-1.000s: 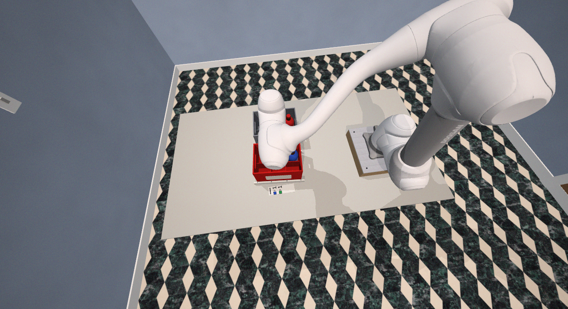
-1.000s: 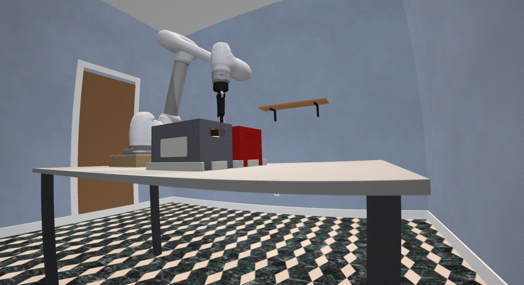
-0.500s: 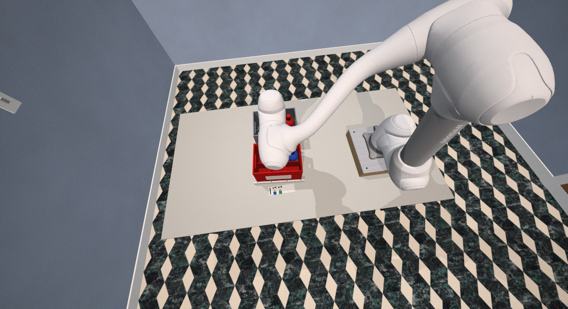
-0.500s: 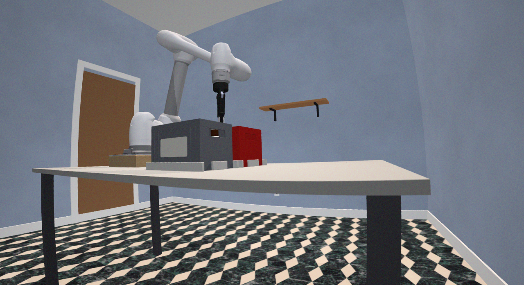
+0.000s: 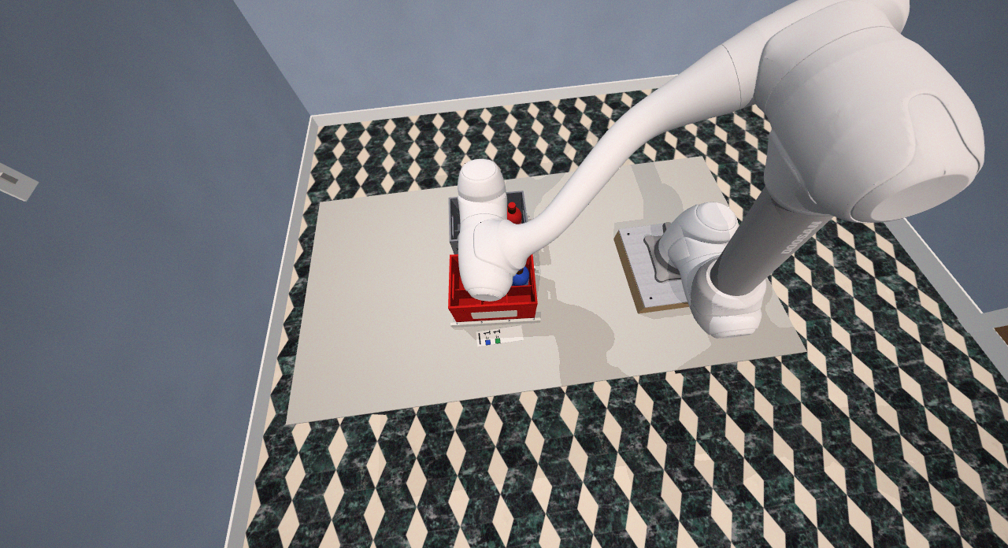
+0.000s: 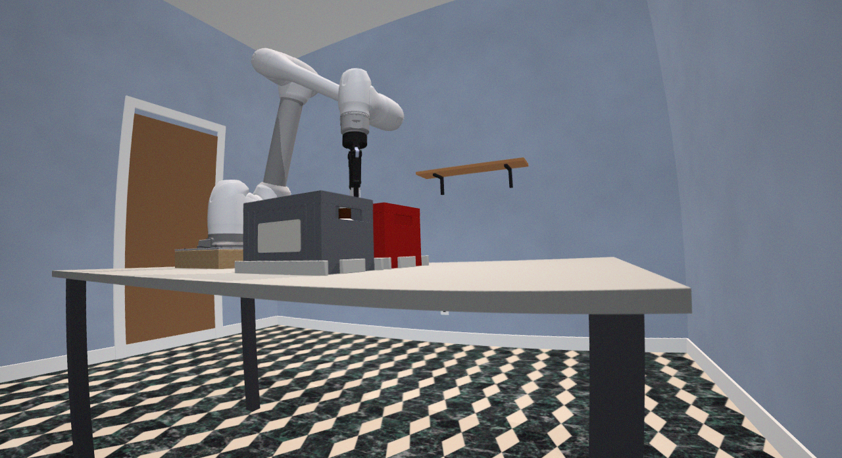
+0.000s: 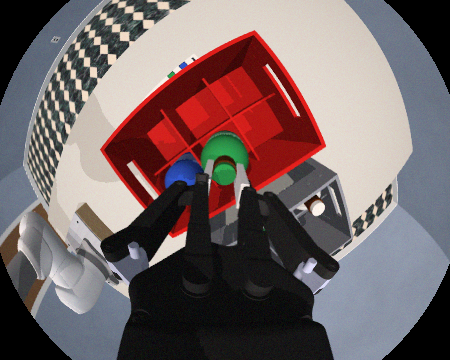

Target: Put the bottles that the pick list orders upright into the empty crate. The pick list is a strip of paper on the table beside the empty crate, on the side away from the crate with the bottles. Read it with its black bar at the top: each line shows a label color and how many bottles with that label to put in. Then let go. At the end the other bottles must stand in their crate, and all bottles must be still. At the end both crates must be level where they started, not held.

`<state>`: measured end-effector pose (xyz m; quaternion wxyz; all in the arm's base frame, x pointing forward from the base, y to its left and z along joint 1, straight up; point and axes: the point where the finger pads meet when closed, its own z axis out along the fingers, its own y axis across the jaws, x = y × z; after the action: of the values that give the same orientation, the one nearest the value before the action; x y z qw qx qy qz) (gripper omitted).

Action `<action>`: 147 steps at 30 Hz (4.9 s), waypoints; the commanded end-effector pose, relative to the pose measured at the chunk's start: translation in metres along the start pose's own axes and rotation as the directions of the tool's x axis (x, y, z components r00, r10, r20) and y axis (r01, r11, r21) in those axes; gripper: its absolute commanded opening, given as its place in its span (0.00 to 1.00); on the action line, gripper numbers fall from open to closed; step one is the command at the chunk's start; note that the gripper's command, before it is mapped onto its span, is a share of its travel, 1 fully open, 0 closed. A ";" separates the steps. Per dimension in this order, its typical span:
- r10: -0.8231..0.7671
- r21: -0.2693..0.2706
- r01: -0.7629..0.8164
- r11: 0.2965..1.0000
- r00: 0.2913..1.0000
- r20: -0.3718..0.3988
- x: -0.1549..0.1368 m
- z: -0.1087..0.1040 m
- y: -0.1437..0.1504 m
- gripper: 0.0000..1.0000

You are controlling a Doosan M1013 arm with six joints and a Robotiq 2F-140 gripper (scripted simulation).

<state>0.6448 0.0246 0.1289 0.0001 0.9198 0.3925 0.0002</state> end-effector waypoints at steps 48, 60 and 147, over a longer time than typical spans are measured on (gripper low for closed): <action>0.000 0.000 0.000 1.000 1.000 0.000 0.000 0.019 0.000 0.00; 0.000 0.000 0.000 1.000 1.000 0.000 0.000 0.024 0.000 0.00; 0.000 0.000 0.000 1.000 1.000 0.000 0.000 0.031 0.000 0.38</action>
<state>0.6448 0.0246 0.0976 0.0001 0.9198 0.3925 0.0002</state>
